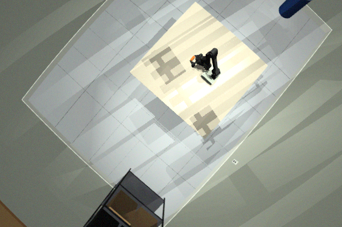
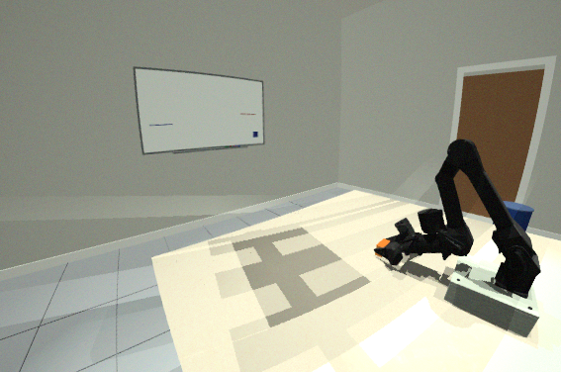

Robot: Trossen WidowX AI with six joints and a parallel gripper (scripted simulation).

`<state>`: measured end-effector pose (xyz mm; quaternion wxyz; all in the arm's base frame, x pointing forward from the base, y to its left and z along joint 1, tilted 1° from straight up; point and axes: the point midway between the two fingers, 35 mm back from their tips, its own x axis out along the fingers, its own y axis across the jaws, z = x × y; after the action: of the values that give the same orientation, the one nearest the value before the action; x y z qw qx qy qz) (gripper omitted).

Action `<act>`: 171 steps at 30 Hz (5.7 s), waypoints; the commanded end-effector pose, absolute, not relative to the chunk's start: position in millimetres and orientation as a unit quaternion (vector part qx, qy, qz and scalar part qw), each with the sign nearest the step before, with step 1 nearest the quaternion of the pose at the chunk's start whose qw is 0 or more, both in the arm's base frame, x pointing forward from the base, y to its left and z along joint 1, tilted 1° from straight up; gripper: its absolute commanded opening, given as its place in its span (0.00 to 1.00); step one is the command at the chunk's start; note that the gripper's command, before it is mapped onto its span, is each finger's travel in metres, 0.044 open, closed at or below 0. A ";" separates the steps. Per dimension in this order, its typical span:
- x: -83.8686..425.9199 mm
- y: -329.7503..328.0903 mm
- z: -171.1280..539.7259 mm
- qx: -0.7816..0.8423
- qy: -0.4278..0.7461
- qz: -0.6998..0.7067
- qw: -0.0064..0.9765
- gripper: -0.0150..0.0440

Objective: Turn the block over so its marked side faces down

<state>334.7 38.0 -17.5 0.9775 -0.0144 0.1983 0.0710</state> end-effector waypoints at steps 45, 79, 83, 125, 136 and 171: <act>315.1 34.8 57.0 -0.029 0.459 0.066 0.886 1.00; 354.5 39.9 51.5 -0.046 0.693 0.055 0.718 1.00; 354.9 40.0 44.0 -0.046 0.693 0.055 0.718 1.00; 355.9 40.6 3.8 -0.046 0.693 0.055 0.718 0.67; 355.9 40.6 3.8 -0.046 0.693 0.055 0.718 0.54; 359.0 40.5 19.7 -0.037 0.590 0.061 0.805 0.25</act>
<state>359.2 40.1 18.6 0.7856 -0.0399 0.6148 0.0572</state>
